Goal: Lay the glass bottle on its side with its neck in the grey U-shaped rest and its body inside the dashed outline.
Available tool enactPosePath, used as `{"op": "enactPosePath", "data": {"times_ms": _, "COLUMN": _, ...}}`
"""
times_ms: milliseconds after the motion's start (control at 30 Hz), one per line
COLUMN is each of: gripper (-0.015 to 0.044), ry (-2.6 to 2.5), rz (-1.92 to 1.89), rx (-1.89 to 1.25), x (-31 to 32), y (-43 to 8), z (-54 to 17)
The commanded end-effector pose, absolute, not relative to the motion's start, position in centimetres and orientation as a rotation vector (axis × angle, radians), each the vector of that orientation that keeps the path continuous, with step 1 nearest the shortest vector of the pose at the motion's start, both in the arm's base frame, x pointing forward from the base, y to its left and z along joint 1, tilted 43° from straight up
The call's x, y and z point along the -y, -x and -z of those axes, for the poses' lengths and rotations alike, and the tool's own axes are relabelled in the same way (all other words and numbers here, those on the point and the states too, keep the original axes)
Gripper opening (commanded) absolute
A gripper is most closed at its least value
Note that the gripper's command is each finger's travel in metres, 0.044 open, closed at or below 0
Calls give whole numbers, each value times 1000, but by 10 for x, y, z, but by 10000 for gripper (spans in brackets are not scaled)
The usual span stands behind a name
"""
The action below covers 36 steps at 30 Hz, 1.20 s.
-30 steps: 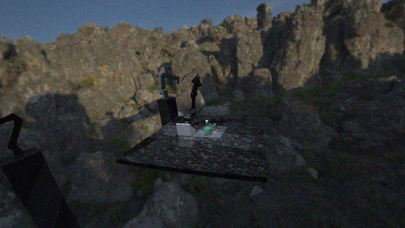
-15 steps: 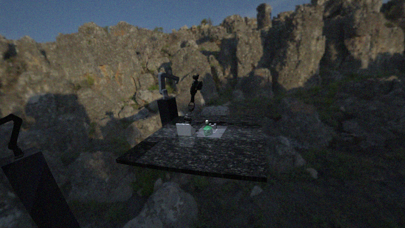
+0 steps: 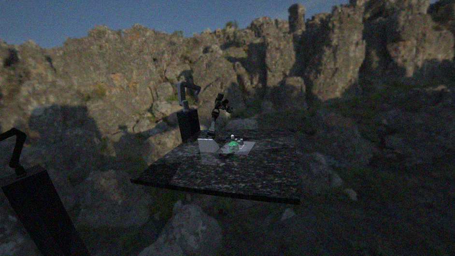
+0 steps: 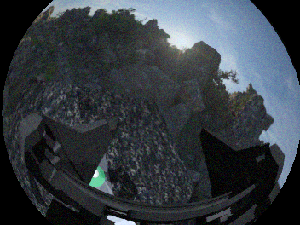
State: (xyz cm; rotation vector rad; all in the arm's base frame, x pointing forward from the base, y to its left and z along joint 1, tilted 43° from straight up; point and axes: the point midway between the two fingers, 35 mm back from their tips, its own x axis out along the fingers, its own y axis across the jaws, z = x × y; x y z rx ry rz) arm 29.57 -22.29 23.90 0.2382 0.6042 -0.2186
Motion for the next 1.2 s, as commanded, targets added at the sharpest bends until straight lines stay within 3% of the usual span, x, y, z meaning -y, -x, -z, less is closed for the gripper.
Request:
{"op": "enactPosePath", "data": {"times_ms": 0, "gripper": 440, "ry": -776, "rz": 191, "rx": -817, "x": 187, "y": -298, "z": -170}}
{"op": "enactPosePath", "data": {"times_ms": 367, "gripper": 440, "ry": -1883, "rz": 482, "rx": -1394, "x": 95, "y": -274, "z": -79}}
{"op": "enactPosePath", "data": {"times_ms": 533, "gripper": 440, "ry": -1862, "rz": 525, "rx": -1475, "x": 90, "y": -277, "z": -73}}
{"op": "enactPosePath", "data": {"times_ms": 767, "gripper": 440, "ry": -1602, "rz": 686, "rx": -1816, "x": 70, "y": -288, "z": -50}}
{"op": "enactPosePath", "data": {"times_ms": 1167, "gripper": 440, "ry": -1593, "rz": 691, "rx": -1826, "x": 65, "y": -288, "z": -53}}
